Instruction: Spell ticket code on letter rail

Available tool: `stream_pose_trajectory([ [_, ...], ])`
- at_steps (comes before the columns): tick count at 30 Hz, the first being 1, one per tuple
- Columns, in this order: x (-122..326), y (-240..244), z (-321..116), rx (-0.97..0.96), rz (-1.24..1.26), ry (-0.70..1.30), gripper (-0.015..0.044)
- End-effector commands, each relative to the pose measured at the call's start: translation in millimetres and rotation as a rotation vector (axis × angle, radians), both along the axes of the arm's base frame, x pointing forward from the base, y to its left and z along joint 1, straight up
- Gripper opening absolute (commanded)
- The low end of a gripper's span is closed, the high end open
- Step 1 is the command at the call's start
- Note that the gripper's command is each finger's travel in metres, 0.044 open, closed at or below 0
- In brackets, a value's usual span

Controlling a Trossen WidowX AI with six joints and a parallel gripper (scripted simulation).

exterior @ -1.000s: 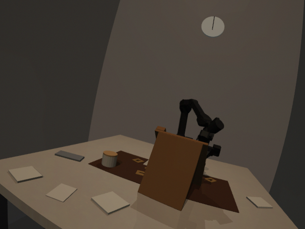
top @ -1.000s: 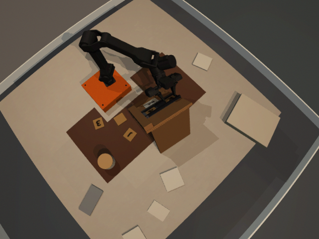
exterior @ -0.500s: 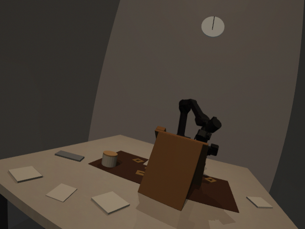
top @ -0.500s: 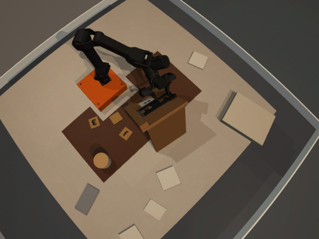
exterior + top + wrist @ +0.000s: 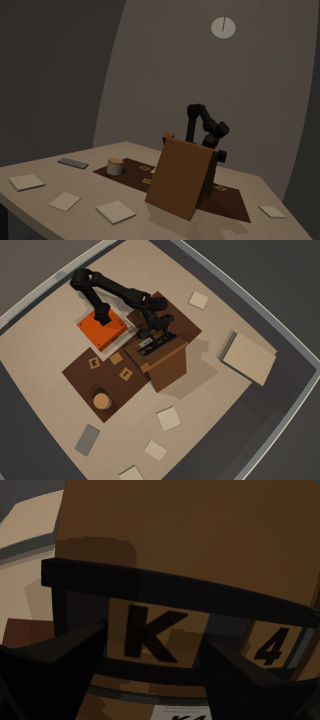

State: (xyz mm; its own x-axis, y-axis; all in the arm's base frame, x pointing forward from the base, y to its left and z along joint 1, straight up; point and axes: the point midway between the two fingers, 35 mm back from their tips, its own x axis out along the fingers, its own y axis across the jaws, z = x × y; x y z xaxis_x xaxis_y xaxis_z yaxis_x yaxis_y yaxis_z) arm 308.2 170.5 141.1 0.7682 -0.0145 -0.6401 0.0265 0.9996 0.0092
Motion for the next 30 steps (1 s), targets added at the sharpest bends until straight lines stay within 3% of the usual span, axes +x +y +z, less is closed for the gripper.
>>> stream_pose_trajectory([
  [1,0.0,-2.9,1.8,0.005,0.004,-0.004,0.0],
  [30,-0.4,-25.1,1.5,0.003,0.004,-0.005,0.0],
])
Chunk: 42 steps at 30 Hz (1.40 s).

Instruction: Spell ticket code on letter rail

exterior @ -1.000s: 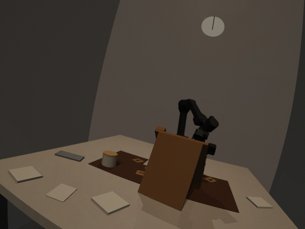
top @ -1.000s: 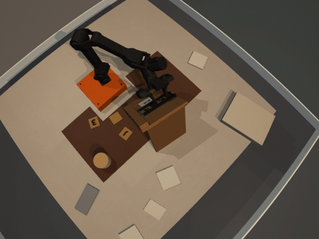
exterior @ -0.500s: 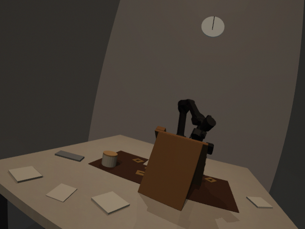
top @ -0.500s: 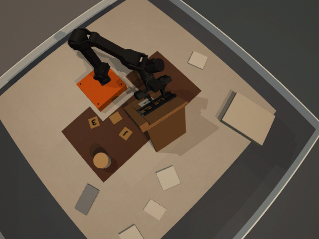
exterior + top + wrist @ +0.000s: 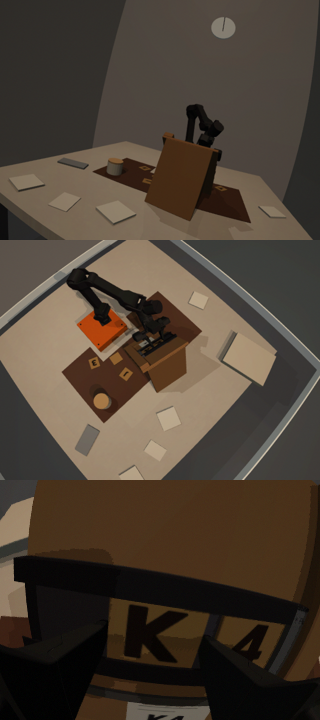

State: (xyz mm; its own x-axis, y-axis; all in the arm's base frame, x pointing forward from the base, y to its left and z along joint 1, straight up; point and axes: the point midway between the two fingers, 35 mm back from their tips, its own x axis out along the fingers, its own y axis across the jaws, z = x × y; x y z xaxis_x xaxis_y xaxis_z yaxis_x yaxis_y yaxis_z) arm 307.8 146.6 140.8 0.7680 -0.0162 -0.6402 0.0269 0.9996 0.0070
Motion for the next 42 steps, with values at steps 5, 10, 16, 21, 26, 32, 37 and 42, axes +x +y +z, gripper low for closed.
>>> stream_pose_trajectory([
  [5,0.0,-0.6,0.0,0.0,0.0,0.0,0.0105],
  [10,-0.7,-0.6,0.6,0.002,0.002,-0.002,0.0236],
  [16,-6.5,-0.6,5.4,0.005,0.005,-0.004,0.0295],
  [21,-11.1,-0.5,10.2,0.005,0.005,-0.004,0.0295],
  [26,-11.9,-0.7,11.3,0.005,0.005,-0.004,0.0295],
  [32,-16.3,0.7,12.0,0.005,0.005,-0.003,0.0295],
  [37,-19.1,1.4,13.0,0.005,0.005,-0.003,0.0295],
  [42,-21.7,1.9,14.1,0.005,0.005,-0.003,0.0295],
])
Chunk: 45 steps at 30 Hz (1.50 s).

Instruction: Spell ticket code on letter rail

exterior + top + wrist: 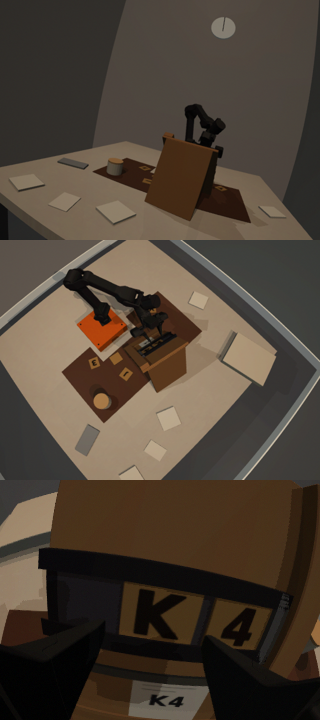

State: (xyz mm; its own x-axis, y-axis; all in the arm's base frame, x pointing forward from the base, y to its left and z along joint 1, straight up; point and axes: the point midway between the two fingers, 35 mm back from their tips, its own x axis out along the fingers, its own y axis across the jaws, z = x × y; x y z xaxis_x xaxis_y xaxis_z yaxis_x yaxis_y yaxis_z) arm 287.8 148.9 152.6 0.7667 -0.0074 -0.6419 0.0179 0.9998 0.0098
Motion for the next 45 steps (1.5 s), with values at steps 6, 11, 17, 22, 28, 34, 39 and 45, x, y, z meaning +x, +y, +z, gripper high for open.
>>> stream_pose_trajectory([
  [6,-4.7,0.0,3.5,0.003,-0.005,-0.005,0.0295],
  [11,-7.0,0.2,4.7,0.003,-0.005,-0.004,0.0295],
  [17,-9.3,0.2,6.4,0.003,-0.005,-0.004,0.0295],
  [22,-11.0,0.1,8.1,0.003,-0.005,-0.004,0.0295],
  [28,-12.6,-0.2,10.2,0.003,-0.005,-0.004,0.0295],
  [34,-13.7,-0.8,12.6,0.003,-0.005,-0.004,0.0295],
  [39,-14.3,-1.4,14.7,0.003,-0.005,-0.004,0.0295],
  [45,-14.4,-0.8,13.2,0.001,0.0,0.001,0.0216],
])
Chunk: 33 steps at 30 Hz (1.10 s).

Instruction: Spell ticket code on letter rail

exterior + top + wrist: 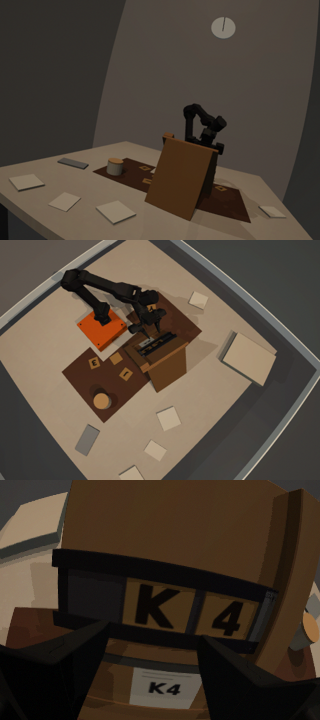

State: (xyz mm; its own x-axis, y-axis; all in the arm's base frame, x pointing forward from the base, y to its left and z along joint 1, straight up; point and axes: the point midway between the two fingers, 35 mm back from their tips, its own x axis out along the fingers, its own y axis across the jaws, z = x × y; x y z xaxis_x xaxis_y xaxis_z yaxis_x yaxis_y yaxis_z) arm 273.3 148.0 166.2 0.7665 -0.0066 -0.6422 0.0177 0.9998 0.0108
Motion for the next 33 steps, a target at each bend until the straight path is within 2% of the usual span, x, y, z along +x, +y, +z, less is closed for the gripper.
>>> stream_pose_trajectory([
  [1,0.0,0.1,-0.3,0.0,0.0,0.0,0.019],
  [8,0.0,0.1,-0.3,0.0,0.0,0.0,0.0006],
  [9,0.0,0.1,-0.3,0.0,0.0,0.0,0.0],
  [20,1.9,2.1,0.3,-0.004,0.004,0.024,0.0],
  [33,27.5,29.4,7.8,-0.005,0.02,0.539,0.0],
])
